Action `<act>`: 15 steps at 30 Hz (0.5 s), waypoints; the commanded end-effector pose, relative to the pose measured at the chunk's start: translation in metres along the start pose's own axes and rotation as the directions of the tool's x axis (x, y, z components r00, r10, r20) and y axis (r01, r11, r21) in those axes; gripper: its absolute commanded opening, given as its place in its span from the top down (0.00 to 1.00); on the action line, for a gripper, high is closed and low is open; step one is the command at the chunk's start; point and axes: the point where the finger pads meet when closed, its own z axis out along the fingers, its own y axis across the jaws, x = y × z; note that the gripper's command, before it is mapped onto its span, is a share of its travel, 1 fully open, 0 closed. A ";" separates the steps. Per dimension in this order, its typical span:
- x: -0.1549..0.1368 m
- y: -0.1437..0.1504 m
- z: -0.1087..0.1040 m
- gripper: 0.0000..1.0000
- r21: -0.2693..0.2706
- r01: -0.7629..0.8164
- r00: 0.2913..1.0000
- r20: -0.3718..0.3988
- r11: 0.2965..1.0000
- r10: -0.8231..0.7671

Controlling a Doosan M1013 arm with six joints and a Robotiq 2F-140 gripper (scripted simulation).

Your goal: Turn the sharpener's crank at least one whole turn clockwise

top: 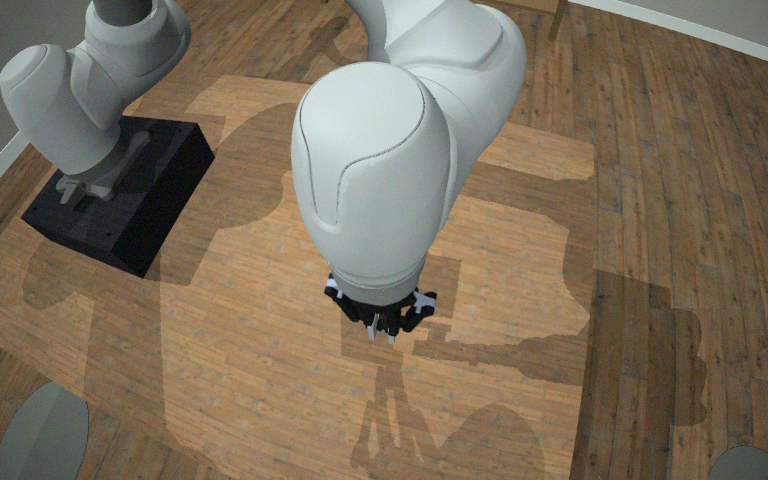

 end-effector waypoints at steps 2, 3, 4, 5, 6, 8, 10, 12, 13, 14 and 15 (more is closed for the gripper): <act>0.000 0.000 0.000 1.00 0.000 0.000 1.000 0.000 1.000 0.000; 0.000 0.000 0.000 1.00 0.000 0.000 1.000 0.000 1.000 0.000; 0.000 0.000 0.000 1.00 0.000 0.000 1.000 0.000 1.000 0.000; 0.000 0.000 0.001 1.00 0.000 0.000 1.000 0.000 1.000 0.000; 0.000 0.000 0.001 1.00 0.000 0.000 1.000 0.000 1.000 0.000; 0.000 0.000 0.002 1.00 0.000 0.000 1.000 0.000 1.000 0.000; 0.000 0.000 0.004 1.00 0.000 0.000 1.000 0.000 1.000 0.000; 0.000 0.000 0.006 1.00 0.000 0.000 1.000 0.000 1.000 0.000; 0.000 0.000 0.008 1.00 0.000 0.000 1.000 0.000 1.000 0.000; 0.000 0.000 0.009 1.00 0.000 0.000 1.000 0.000 1.000 0.000; 0.000 0.000 0.011 1.00 0.000 0.000 1.000 0.000 1.000 0.000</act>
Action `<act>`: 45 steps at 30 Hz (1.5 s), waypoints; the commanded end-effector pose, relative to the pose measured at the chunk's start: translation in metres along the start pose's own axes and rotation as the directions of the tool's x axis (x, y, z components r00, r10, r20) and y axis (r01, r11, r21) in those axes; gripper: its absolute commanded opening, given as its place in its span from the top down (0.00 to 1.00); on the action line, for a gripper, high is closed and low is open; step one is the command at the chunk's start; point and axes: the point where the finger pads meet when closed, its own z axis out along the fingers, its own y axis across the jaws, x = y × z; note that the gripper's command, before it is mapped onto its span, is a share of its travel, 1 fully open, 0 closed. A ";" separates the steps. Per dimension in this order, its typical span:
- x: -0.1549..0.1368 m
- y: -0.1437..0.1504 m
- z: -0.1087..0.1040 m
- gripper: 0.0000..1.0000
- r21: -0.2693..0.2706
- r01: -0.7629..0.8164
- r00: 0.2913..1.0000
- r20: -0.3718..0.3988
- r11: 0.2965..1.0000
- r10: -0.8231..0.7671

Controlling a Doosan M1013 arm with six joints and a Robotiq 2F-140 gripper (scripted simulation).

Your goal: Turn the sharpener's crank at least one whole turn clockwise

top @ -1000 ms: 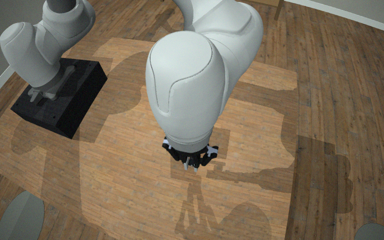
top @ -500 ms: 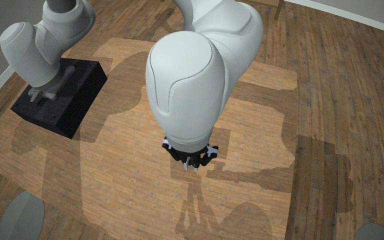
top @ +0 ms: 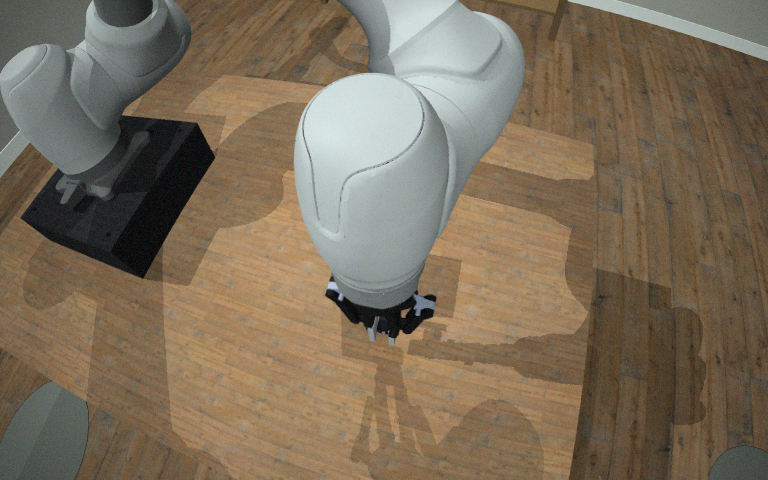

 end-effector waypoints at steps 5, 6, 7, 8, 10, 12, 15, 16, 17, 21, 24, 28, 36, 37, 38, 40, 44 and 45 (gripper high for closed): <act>0.000 -0.001 0.009 1.00 0.000 0.000 1.000 0.000 1.000 0.000; 0.000 -0.002 0.011 1.00 0.000 0.000 1.000 0.000 1.000 0.000; 0.000 -0.003 0.013 1.00 0.000 0.000 1.000 0.000 1.000 0.000; 0.000 -0.003 0.016 1.00 0.000 0.000 1.000 0.000 1.000 0.000; 0.000 -0.005 0.020 1.00 0.000 0.000 1.000 0.000 1.000 0.000; 0.000 -0.008 0.025 1.00 0.000 0.000 1.000 0.000 1.000 0.000; 0.000 -0.013 0.032 1.00 0.000 0.000 1.000 0.000 1.000 0.000; 0.000 -0.015 0.034 1.00 0.000 0.000 1.000 0.000 1.000 0.000; 0.000 -0.016 0.036 1.00 0.000 0.000 1.000 0.000 1.000 0.000; 0.000 -0.020 0.039 1.00 0.000 0.000 1.000 0.000 1.000 0.000; 0.000 -0.025 0.042 1.00 0.000 0.000 1.000 0.000 1.000 0.000; 0.000 -0.032 0.046 1.00 0.000 0.000 1.000 0.000 1.000 0.000; 0.000 -0.041 0.049 1.00 0.000 0.000 1.000 0.000 1.000 0.000; 0.000 -0.041 0.049 1.00 0.000 0.000 1.000 0.000 1.000 0.000; 0.000 -0.041 0.049 1.00 0.000 0.000 1.000 0.000 1.000 0.000; 0.000 -0.042 0.049 1.00 0.000 0.000 1.000 0.000 1.000 0.000; 0.000 -0.043 0.050 1.00 0.000 0.000 1.000 0.000 1.000 0.000; 0.000 -0.043 0.050 1.00 0.000 0.000 1.000 0.000 1.000 0.000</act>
